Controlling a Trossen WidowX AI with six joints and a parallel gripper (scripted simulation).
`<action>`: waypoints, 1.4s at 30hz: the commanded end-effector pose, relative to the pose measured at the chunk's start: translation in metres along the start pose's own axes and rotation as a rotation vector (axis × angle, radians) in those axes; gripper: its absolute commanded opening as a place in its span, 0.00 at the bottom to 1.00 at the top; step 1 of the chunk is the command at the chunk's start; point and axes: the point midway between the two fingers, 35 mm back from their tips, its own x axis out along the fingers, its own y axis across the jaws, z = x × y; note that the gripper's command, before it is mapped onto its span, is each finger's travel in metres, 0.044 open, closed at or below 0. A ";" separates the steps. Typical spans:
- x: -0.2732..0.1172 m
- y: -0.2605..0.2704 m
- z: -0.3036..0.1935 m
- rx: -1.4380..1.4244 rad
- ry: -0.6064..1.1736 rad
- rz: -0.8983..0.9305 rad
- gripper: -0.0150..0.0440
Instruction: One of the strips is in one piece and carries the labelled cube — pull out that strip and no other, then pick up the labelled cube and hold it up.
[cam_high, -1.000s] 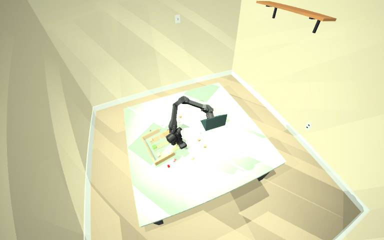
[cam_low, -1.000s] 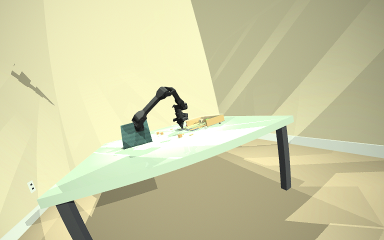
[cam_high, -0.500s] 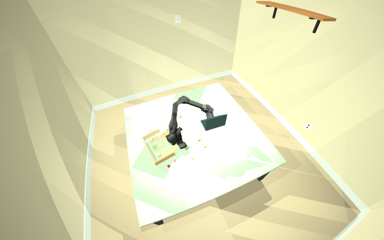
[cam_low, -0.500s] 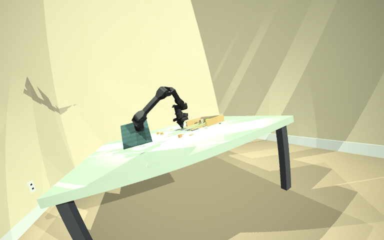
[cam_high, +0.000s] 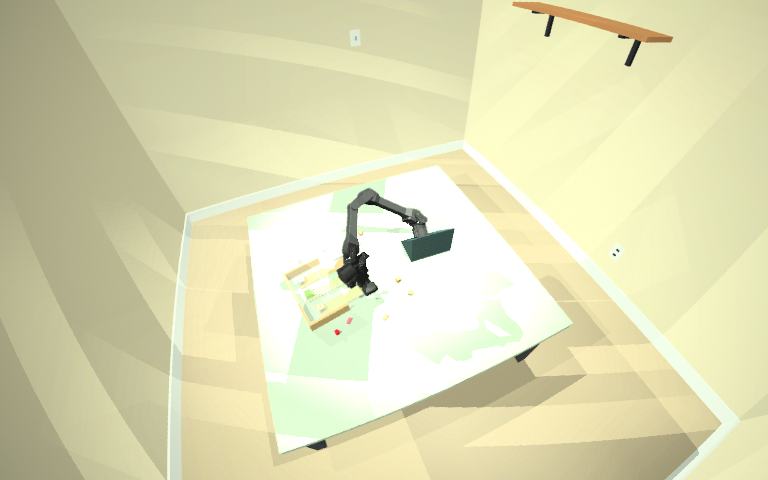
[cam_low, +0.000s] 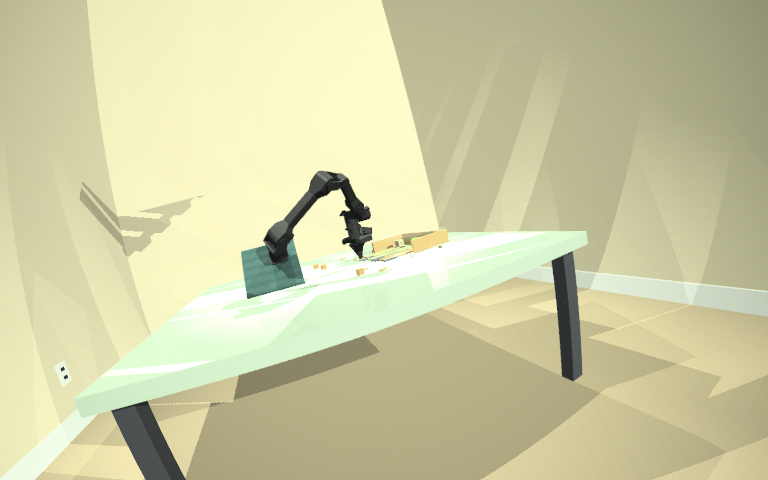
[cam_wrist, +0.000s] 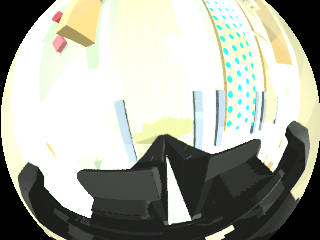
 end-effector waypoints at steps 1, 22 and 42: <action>0.006 0.000 -0.013 -0.006 0.021 0.000 0.25; 0.006 0.001 -0.045 -0.007 0.023 0.000 0.25; 0.006 0.002 -0.074 -0.009 0.024 0.000 0.25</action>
